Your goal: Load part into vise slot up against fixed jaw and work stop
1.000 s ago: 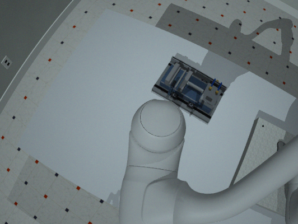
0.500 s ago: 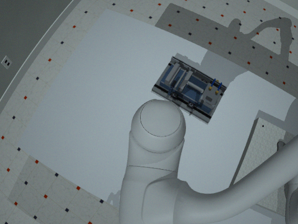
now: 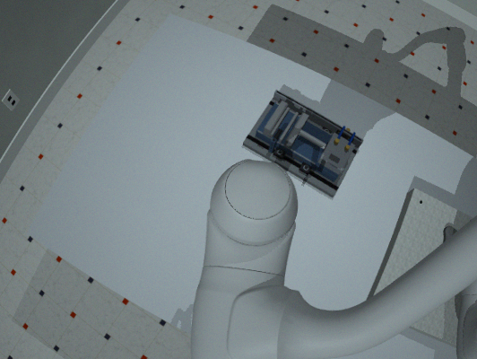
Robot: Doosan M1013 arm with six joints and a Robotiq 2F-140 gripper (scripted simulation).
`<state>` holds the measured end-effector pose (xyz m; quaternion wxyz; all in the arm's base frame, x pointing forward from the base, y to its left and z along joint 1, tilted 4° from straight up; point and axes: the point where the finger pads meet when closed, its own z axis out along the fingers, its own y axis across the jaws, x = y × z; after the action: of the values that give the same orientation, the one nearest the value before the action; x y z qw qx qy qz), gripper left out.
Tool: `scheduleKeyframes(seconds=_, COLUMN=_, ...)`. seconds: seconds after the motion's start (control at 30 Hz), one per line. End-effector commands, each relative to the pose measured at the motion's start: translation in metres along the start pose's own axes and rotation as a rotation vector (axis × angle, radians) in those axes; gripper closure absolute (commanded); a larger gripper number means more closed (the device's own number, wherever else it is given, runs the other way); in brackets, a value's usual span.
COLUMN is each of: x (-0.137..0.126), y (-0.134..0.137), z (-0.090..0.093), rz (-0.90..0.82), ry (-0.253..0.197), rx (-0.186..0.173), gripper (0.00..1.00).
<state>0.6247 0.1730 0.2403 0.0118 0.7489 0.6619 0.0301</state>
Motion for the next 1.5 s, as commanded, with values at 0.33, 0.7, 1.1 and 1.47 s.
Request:
scheduleKeyframes(seconds=0.33, x=0.001, y=-0.002, z=0.012, rz=-0.009, ry=0.002, rx=0.002, gripper=0.49)
scheduleKeyframes(seconds=0.7, x=0.001, y=-0.002, z=0.024, rz=-0.009, ry=0.002, rx=0.002, gripper=0.49)
scheduleKeyframes(seconds=1.1, x=0.001, y=-0.002, z=0.047, rz=-0.009, ry=0.002, rx=0.002, gripper=0.49)
scheduleKeyframes(seconds=1.47, x=0.001, y=-0.002, z=0.069, rz=-0.009, ry=0.002, rx=0.002, gripper=0.49)
